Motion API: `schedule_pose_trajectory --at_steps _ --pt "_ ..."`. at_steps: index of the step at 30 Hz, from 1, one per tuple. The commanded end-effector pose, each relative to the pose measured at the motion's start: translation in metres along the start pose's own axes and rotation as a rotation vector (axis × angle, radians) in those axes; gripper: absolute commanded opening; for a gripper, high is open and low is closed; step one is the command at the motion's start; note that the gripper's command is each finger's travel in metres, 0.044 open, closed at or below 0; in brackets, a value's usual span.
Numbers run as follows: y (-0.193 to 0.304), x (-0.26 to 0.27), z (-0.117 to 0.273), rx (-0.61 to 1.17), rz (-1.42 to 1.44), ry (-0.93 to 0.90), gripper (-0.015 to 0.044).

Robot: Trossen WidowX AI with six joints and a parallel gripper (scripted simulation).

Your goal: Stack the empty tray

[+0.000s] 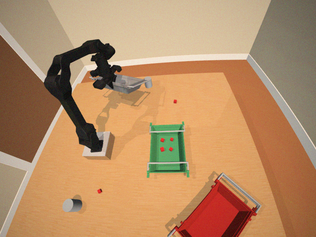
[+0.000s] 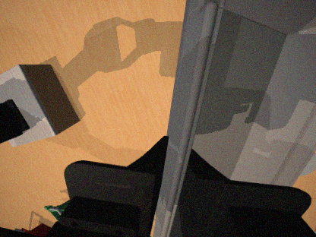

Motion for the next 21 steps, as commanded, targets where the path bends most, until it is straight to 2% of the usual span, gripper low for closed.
schedule_pose_trajectory --at_steps 1,14,21 --pt "0.000 -0.002 0.005 -0.004 0.005 0.020 0.0000" --pt "0.000 -0.002 0.005 -0.004 0.004 0.020 0.0000" --pt "0.026 -0.005 0.006 -0.001 -0.065 0.023 0.0000"
Point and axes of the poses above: the point midway between the two fingers, 35 mm back from their tips, its own z axis back along the fingers, its own x axis across the jaws, y = z × x, the point moved 7 cm from there along z, back along the fingers, and after that the axes turned 2 degrees about z, right-handed, at the moved point
